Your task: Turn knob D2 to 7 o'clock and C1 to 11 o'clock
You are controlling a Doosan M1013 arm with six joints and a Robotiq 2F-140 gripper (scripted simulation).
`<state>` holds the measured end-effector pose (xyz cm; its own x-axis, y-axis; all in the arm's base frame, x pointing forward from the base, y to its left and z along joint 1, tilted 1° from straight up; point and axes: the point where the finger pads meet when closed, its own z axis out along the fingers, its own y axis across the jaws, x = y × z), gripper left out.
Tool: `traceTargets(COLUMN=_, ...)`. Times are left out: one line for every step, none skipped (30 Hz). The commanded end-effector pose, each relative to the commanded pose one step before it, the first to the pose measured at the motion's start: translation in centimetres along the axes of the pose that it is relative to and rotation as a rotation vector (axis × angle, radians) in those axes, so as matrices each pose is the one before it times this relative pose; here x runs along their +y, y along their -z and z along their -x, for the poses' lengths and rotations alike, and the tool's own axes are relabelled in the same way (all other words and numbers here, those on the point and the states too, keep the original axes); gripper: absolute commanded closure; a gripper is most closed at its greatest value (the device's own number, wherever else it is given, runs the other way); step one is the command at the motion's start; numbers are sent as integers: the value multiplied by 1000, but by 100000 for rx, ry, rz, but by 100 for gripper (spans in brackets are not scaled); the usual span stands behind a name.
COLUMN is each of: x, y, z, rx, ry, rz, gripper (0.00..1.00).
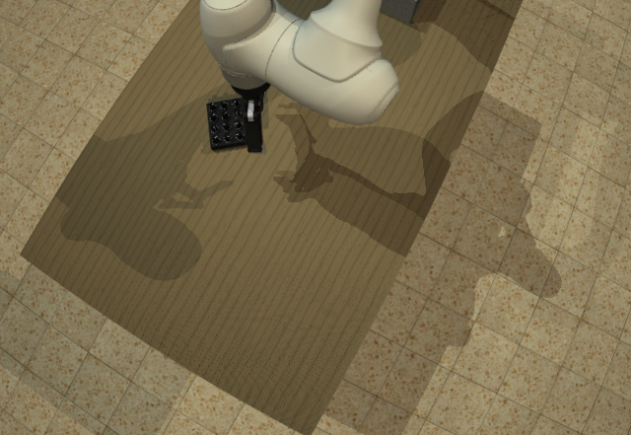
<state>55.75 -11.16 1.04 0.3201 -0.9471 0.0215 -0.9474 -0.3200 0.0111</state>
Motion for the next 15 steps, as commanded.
traceTargets(x=-32, y=135, z=1114, rx=-10, ry=-399, rz=-631, gripper=0)
traceTargets(x=36, y=-7, z=219, rx=0, ry=0, rz=0, gripper=0)
traceTargets(x=35, y=-7, z=212, rx=0, ry=0, rz=0, gripper=0)
traceTargets(x=34, y=-6, z=204, rx=0, ry=0, rz=0, gripper=0)
traceTargets(x=32, y=-6, z=194, rx=0, ry=0, rz=0, gripper=0)
traceTargets(x=30, y=-6, z=184, rx=0, ry=0, rz=0, gripper=0)
traceTargets(x=29, y=-5, z=172, rx=0, ry=0, rz=0, gripper=0)
traceTargets(x=26, y=-5, z=159, rx=0, ry=0, rz=0, gripper=0)
traceTargets(x=24, y=-5, z=145, rx=0, ry=0, rz=0, gripper=0)
traceTargets(x=22, y=-4, z=131, rx=0, ry=0, rz=0, gripper=0)
traceTargets(x=0, y=0, z=0, rx=0, ry=0, rz=0, gripper=0)
traceTargets(x=0, y=0, z=0, rx=0, ry=0, rz=0, gripper=0)
traceTargets(x=19, y=-4, z=116, rx=0, ry=0, rz=0, gripper=0)
traceTargets(x=17, y=-3, z=101, rx=0, ry=0, rz=0, gripper=0)
traceTargets(x=14, y=-3, z=86, rx=0, ry=0, rz=0, gripper=0)
